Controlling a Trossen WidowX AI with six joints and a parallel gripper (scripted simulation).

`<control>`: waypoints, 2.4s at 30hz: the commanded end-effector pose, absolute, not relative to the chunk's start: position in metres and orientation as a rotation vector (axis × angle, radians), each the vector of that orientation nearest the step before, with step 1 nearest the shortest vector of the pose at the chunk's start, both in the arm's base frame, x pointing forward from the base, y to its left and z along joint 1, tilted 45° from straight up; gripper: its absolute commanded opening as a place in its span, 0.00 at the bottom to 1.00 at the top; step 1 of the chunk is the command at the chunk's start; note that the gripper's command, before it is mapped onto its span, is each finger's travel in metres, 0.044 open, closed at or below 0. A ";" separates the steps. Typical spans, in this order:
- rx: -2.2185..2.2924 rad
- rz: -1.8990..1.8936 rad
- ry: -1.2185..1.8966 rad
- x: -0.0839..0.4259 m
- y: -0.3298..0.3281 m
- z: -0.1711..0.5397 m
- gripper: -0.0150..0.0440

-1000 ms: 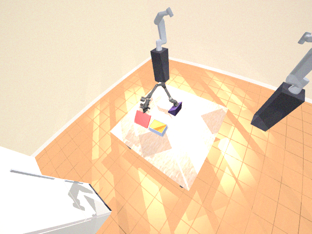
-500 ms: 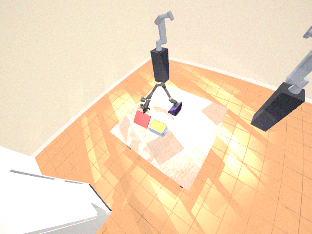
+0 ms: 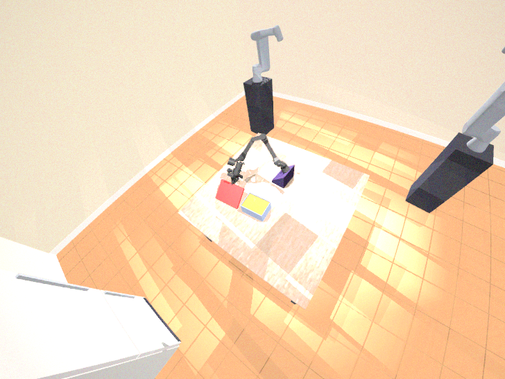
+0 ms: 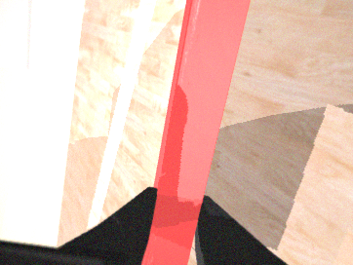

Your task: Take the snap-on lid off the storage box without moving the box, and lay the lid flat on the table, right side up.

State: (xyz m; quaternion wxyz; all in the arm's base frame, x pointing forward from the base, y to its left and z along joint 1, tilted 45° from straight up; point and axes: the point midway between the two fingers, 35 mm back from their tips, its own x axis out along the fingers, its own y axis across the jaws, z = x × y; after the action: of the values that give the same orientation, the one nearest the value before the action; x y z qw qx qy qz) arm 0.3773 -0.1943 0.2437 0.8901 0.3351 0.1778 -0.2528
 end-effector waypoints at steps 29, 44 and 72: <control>0.696 -0.546 0.379 0.377 -0.217 0.220 0.25; 0.695 -0.546 0.379 0.377 -0.226 0.211 0.25; 0.695 -0.546 0.379 0.380 -0.233 0.211 0.48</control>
State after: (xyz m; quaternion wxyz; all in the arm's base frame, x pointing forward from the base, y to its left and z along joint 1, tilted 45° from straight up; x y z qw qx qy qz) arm 0.3806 -0.2328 0.2092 0.8888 0.3345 0.1796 -0.2567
